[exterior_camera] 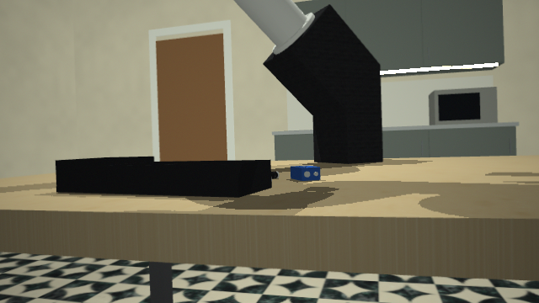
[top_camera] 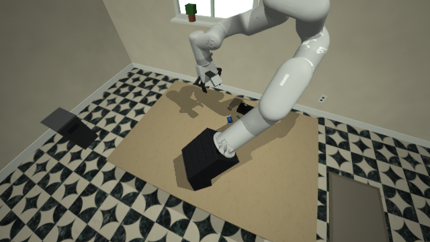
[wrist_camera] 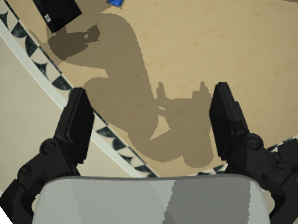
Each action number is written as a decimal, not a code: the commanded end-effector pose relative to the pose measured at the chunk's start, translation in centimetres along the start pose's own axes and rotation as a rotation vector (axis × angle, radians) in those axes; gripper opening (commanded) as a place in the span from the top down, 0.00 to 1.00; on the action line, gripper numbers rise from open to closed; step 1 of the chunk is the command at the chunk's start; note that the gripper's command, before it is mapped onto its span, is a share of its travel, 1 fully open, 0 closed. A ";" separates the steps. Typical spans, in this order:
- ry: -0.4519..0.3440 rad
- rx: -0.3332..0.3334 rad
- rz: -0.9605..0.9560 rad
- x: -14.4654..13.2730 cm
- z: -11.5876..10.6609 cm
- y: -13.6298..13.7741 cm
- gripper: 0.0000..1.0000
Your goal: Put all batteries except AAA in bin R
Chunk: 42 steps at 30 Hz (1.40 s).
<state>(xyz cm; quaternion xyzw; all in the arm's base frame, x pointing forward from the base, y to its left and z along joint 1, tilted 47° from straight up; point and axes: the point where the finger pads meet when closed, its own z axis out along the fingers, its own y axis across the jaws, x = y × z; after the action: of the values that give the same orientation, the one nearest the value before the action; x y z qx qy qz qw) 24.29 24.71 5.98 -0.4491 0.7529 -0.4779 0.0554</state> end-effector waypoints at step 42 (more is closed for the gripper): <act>-0.007 -0.016 0.152 -1.7 10.9 0.4 0.93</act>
<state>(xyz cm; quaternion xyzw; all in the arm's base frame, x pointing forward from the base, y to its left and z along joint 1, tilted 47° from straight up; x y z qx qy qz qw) 30.56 18.65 -1.06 -0.4438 0.7575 -0.4751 0.0599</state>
